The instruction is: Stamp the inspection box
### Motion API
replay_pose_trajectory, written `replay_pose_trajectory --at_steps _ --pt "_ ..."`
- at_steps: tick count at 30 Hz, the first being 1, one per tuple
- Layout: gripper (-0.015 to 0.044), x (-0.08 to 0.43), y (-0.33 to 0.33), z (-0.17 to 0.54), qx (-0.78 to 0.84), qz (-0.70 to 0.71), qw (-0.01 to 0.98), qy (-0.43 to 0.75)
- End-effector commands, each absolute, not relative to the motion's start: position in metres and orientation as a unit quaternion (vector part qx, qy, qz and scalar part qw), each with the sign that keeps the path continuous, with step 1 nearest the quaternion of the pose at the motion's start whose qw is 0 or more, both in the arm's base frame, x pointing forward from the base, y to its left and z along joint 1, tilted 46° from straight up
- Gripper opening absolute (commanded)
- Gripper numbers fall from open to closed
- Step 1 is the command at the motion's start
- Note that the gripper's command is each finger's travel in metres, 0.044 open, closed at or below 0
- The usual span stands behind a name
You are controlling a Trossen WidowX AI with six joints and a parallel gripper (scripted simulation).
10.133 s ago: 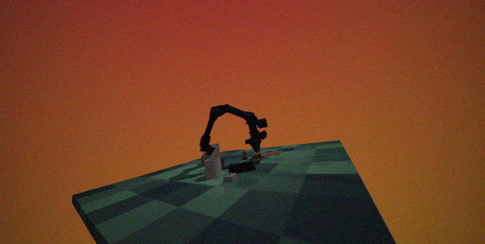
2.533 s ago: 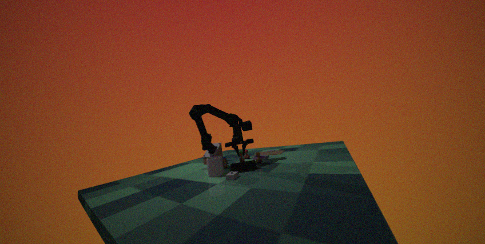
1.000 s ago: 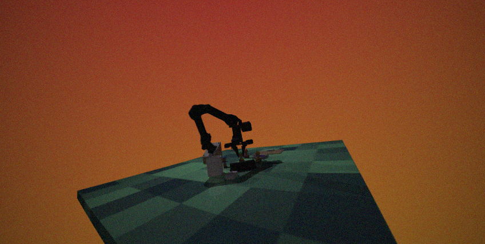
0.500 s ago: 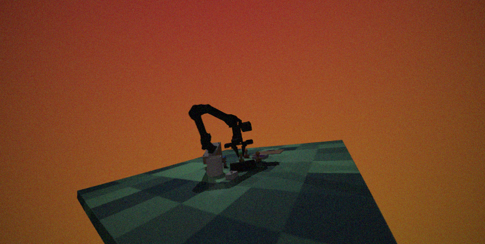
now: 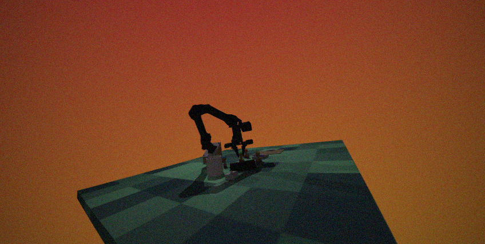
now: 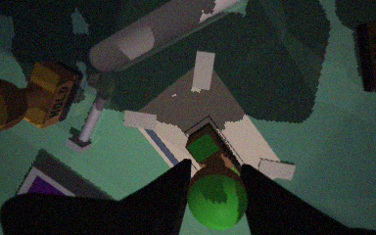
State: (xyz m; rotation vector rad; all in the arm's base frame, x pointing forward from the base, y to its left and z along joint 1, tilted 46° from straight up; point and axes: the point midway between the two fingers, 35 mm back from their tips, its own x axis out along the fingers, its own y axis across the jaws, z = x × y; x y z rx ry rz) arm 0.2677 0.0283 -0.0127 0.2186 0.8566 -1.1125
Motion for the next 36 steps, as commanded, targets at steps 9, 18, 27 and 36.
replay_pose_trajectory --at_steps 9,18,27,36 --pt "0.0 0.2687 0.0263 -0.0136 0.099 -0.512 0.758 0.391" --pt "0.0 0.2685 0.0269 -0.013 0.099 -0.512 0.758 0.391" --pt "0.0 0.2685 0.027 -0.0129 0.099 -0.512 0.758 0.391" --pt "0.0 0.2681 0.0293 -0.0107 0.099 -0.512 0.758 0.391"
